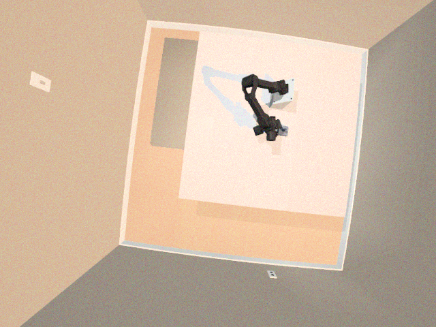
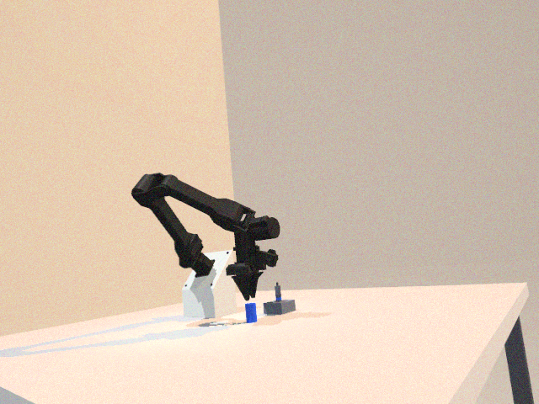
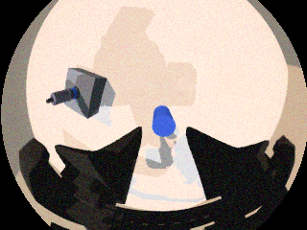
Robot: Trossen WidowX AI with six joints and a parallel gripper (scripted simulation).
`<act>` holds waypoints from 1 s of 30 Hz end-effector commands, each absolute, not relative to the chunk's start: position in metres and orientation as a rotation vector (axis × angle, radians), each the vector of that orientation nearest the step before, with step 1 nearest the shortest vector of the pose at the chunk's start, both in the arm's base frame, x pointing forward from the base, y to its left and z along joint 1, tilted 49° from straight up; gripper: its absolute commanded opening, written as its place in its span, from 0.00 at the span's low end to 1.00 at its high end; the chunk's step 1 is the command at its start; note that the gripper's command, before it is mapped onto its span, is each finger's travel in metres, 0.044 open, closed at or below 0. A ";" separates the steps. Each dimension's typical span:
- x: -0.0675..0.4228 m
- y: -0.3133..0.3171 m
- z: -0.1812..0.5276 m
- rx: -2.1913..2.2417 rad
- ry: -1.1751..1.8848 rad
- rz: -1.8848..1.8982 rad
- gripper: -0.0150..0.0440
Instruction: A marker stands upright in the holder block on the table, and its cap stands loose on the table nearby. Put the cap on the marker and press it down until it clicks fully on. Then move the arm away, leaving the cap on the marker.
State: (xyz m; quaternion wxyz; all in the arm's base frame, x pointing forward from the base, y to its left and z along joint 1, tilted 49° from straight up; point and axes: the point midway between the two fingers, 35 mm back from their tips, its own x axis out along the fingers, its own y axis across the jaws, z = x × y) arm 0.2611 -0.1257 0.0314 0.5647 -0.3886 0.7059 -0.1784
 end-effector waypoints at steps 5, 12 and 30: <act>0.260 -0.136 0.023 -0.919 1.666 -0.419 0.68; 0.259 -0.144 0.015 -0.919 1.665 -0.420 0.68; 0.256 -0.162 0.001 -0.923 1.666 -0.423 0.59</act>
